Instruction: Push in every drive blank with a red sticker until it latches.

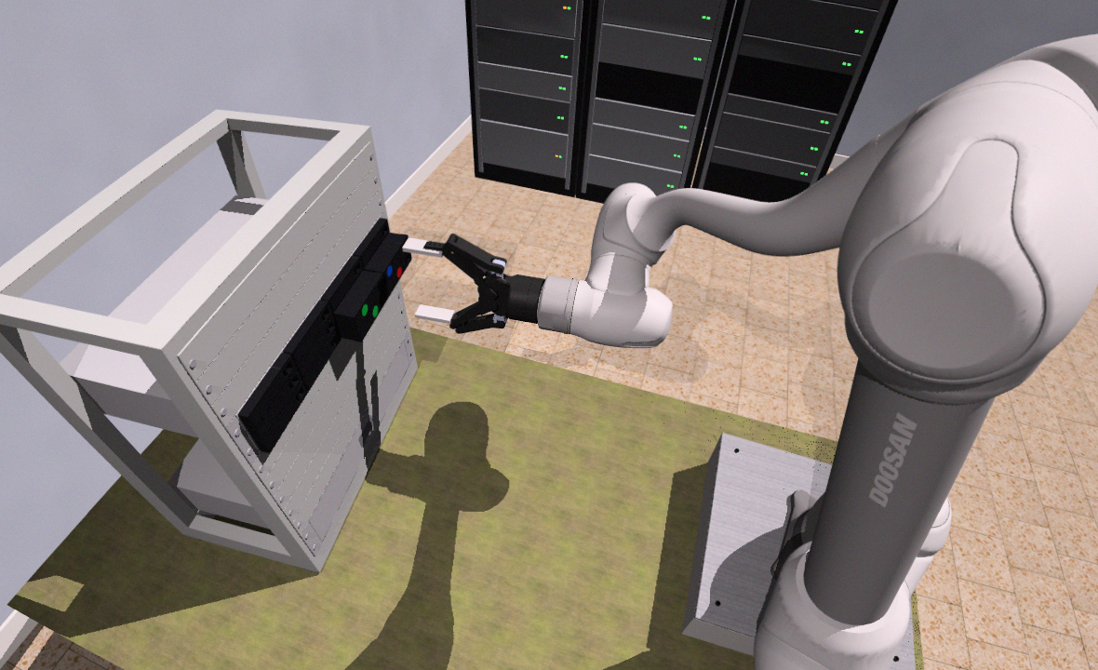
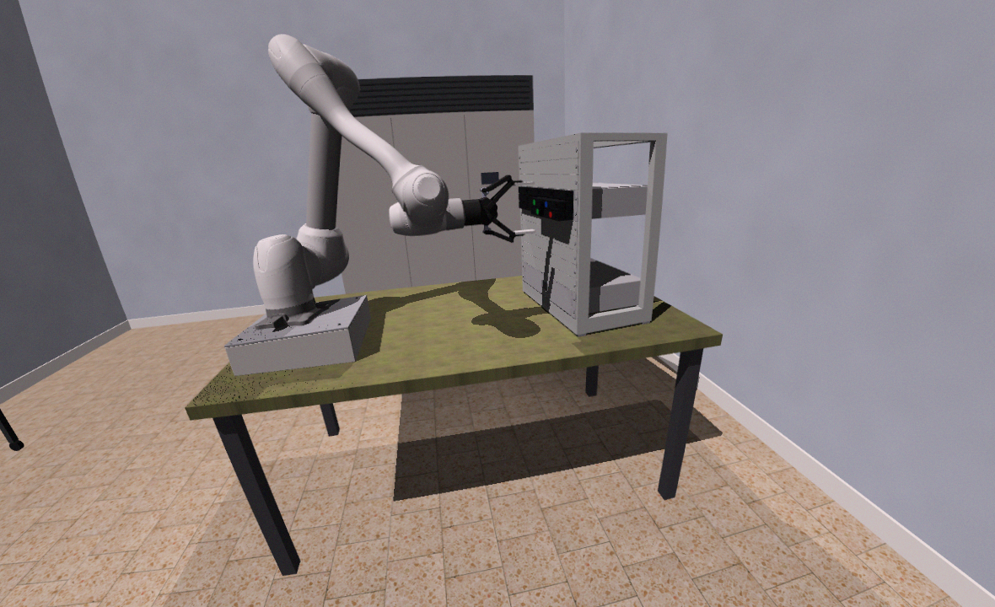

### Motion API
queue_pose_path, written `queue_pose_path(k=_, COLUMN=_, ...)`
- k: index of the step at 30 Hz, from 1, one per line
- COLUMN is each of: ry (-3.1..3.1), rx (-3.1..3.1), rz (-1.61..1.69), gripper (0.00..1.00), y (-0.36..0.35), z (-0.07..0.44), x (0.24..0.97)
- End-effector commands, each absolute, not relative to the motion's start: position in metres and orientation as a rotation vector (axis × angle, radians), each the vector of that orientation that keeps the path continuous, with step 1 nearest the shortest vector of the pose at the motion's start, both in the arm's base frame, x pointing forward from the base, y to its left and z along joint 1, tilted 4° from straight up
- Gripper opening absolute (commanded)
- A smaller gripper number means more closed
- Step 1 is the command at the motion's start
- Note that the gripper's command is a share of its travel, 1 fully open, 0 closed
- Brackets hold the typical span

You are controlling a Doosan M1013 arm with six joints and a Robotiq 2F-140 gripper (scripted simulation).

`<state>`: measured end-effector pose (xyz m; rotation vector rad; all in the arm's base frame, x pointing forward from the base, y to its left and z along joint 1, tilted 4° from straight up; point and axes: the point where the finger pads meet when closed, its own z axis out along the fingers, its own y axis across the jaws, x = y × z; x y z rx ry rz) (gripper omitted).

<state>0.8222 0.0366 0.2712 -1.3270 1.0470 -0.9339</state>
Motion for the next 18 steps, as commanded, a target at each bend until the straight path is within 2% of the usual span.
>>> queue_pose_path(k=1, ry=1.047, rx=-1.327, rz=-0.934, gripper=1.0, y=0.0365, z=0.2713, x=0.8222)
queue_pose_path(k=17, ry=1.047, rx=-1.327, rz=-0.934, gripper=1.0, y=0.0365, z=0.2713, x=0.8222)
queue_pose_path(k=18, ry=1.047, rx=-1.327, rz=-0.934, gripper=0.0, y=0.0365, z=0.2713, x=0.8222)
